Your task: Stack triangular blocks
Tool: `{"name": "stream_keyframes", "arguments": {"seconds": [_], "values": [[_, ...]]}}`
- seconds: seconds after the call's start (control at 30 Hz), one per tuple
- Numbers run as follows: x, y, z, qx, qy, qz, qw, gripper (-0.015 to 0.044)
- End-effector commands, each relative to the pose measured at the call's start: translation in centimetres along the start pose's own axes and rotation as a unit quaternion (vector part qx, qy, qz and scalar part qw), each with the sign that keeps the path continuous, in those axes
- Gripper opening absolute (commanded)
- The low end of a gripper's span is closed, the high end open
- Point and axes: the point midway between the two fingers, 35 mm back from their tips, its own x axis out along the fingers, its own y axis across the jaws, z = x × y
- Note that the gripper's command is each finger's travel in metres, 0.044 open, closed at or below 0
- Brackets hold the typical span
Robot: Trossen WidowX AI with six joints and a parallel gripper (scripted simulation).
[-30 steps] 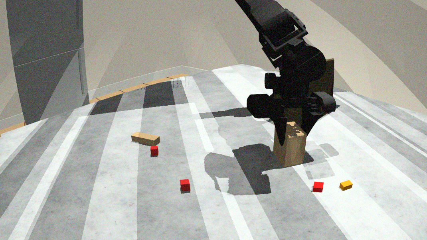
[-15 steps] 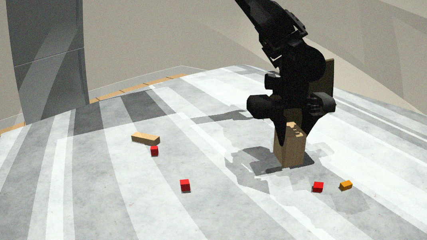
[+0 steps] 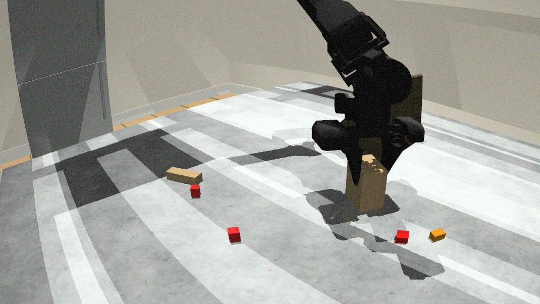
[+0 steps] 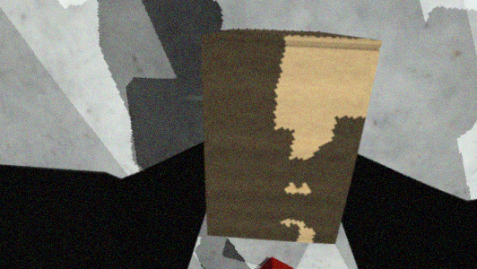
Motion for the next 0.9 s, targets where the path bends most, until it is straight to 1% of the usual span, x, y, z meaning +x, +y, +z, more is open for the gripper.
{"name": "stream_keyframes", "arguments": {"seconds": [0.0, 0.27, 0.57, 0.63, 0.8, 0.87], "values": [[0.0, 0.0, 0.0, 0.000, 0.000, 0.000, 1.000, 0.0236], [0.0, 0.0, 0.0, 0.000, 0.000, 0.000, 1.000, 0.0440], [-0.3, 0.0, -0.1, 0.000, 0.000, 0.000, 1.000, 0.0440], [-2.1, 0.1, -0.4, 0.000, 0.002, -0.001, 1.000, 0.0440], [-10.0, 0.0, -0.3, -0.001, 0.002, -0.002, 1.000, 0.0440], [-11.1, -0.1, -0.1, -0.001, 0.001, -0.002, 1.000, 0.0440]]}}
